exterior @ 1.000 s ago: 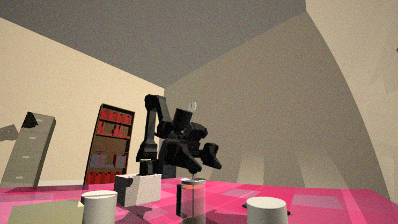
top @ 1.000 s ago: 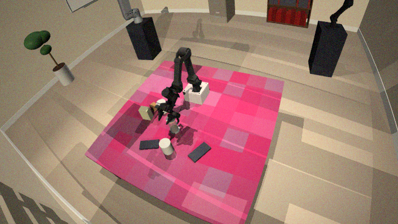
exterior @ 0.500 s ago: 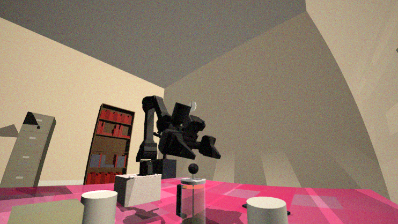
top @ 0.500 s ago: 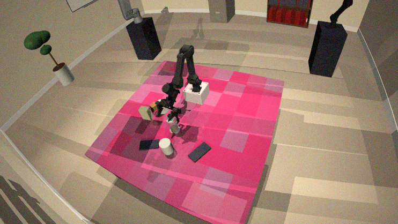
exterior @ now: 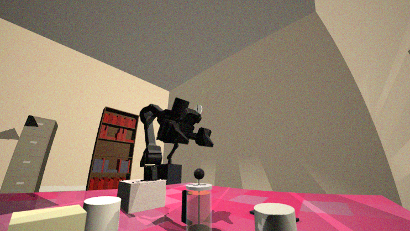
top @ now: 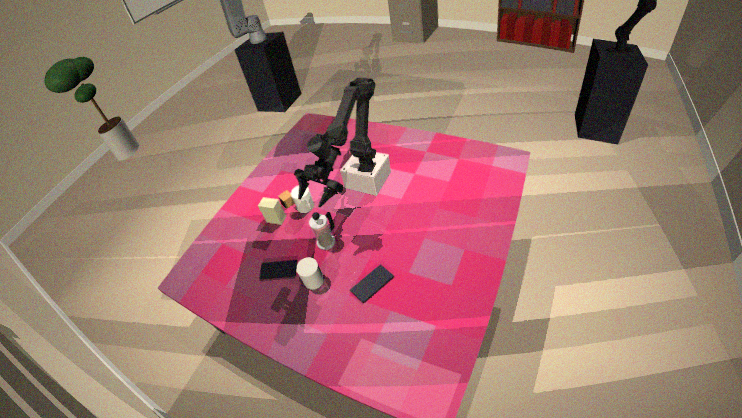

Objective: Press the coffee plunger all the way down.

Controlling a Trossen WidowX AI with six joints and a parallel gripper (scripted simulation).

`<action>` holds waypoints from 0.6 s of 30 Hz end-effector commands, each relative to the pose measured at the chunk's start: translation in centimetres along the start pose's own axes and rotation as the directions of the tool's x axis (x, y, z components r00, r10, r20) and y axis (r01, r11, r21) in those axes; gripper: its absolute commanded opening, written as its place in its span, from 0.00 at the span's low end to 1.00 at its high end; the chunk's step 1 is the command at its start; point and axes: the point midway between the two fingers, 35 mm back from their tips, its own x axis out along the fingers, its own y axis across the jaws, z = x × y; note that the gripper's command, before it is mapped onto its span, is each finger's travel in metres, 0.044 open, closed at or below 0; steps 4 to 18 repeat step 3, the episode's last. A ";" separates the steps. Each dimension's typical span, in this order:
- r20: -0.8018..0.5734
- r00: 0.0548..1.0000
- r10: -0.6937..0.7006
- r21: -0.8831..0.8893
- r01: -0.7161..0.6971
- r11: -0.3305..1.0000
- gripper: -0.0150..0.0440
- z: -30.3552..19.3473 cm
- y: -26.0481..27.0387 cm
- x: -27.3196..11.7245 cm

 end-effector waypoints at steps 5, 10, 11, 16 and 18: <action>-0.001 1.000 -0.004 0.004 0.004 1.000 1.00 0.0 -0.1 -0.2; -0.001 1.000 -0.004 0.004 0.004 1.000 1.00 0.0 -0.1 -0.2; -0.001 1.000 -0.004 0.004 0.004 1.000 1.00 0.0 -0.1 -0.2; -0.001 1.000 -0.004 0.004 0.004 1.000 1.00 0.0 -0.1 -0.2; -0.001 1.000 -0.004 0.004 0.004 1.000 1.00 0.0 -0.1 -0.2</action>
